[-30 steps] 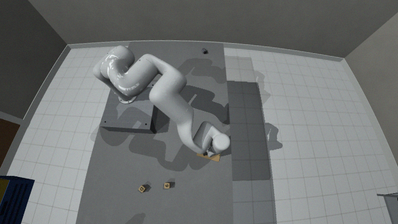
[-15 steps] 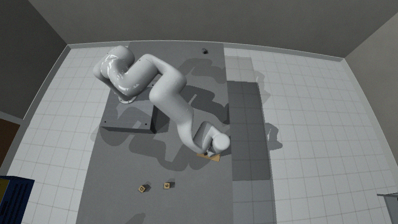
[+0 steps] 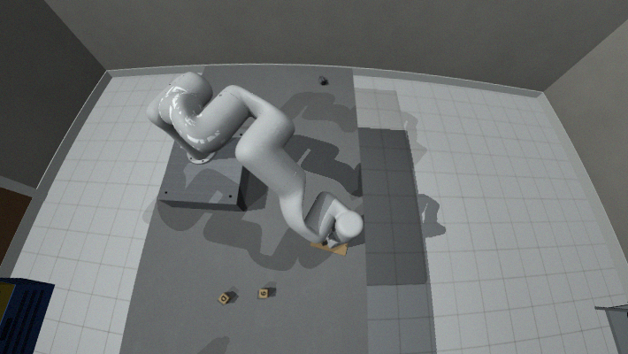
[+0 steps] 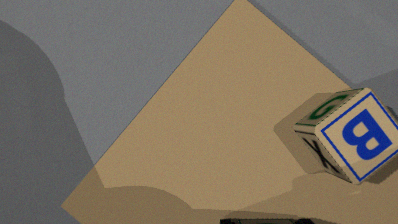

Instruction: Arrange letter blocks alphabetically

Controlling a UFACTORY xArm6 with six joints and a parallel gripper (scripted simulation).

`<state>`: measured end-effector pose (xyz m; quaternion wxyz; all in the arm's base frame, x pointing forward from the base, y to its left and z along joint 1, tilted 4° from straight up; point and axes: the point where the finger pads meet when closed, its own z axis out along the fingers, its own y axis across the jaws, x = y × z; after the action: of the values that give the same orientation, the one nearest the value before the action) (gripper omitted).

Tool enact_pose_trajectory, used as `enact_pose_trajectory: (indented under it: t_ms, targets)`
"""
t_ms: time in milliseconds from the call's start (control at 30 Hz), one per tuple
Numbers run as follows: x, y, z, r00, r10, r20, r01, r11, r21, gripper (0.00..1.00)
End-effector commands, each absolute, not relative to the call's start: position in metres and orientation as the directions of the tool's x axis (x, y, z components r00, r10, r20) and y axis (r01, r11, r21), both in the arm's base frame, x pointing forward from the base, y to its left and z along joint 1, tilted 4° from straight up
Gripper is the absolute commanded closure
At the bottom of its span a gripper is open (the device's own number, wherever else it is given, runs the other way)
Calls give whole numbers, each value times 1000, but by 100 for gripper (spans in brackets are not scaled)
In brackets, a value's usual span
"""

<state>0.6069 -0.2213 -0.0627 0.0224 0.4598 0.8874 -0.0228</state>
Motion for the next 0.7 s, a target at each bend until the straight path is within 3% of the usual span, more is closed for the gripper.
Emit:
enact_pose_trajectory:
  t_ms: [0, 433, 667]
  targets:
    - [609, -222, -60, -576, 815, -64, 817, 576, -17, 72]
    - [609, -222, -59, -576, 815, -64, 817, 576, -17, 72]
    - [608, -220, -29, -576, 815, -64, 817, 576, -17, 72]
